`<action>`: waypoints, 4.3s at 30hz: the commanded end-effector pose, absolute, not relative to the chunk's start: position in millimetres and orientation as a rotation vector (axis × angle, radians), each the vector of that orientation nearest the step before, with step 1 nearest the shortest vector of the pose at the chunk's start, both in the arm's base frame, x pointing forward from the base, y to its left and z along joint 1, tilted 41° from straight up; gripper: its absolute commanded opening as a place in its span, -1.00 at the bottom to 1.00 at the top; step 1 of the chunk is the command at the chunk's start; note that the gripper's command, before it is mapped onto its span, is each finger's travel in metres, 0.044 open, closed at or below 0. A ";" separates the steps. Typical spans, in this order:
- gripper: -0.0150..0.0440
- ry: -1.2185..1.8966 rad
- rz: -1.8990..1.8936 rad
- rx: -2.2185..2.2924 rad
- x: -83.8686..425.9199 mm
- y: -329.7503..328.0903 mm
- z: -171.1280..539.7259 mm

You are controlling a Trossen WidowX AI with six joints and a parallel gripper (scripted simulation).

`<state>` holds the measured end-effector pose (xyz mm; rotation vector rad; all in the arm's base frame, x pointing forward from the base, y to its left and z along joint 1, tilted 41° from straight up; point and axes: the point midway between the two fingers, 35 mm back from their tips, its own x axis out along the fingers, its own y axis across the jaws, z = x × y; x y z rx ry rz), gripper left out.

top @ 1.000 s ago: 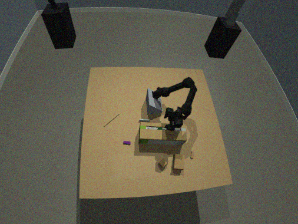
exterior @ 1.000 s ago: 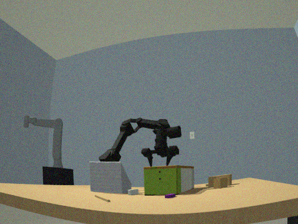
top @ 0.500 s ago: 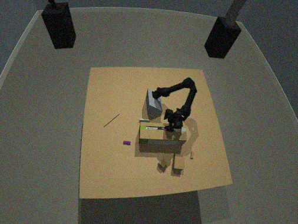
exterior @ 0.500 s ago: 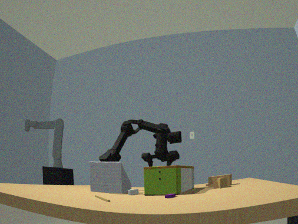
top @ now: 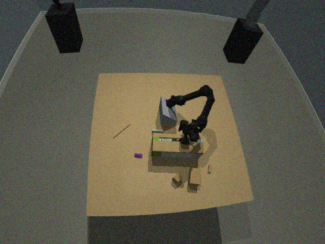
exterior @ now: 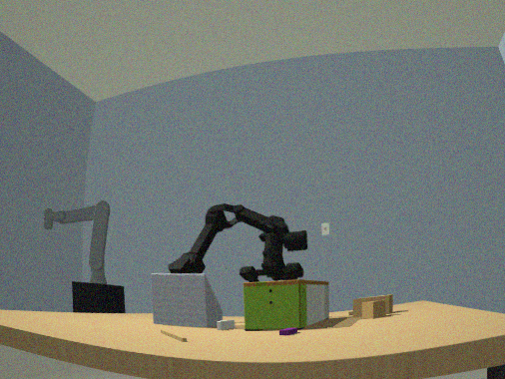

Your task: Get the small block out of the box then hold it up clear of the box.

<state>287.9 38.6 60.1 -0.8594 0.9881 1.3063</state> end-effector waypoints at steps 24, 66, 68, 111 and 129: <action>0.86 0.991 1.305 -0.861 281.9 -8.3 19.2; 0.86 0.997 1.285 -0.858 274.1 -104.9 15.0; 0.69 1.031 1.241 -0.799 273.1 -105.9 14.2; 0.47 1.181 -1.208 2.332 234.2 -143.0 -5.8; 0.47 0.574 -2.061 3.123 224.3 -151.7 -7.6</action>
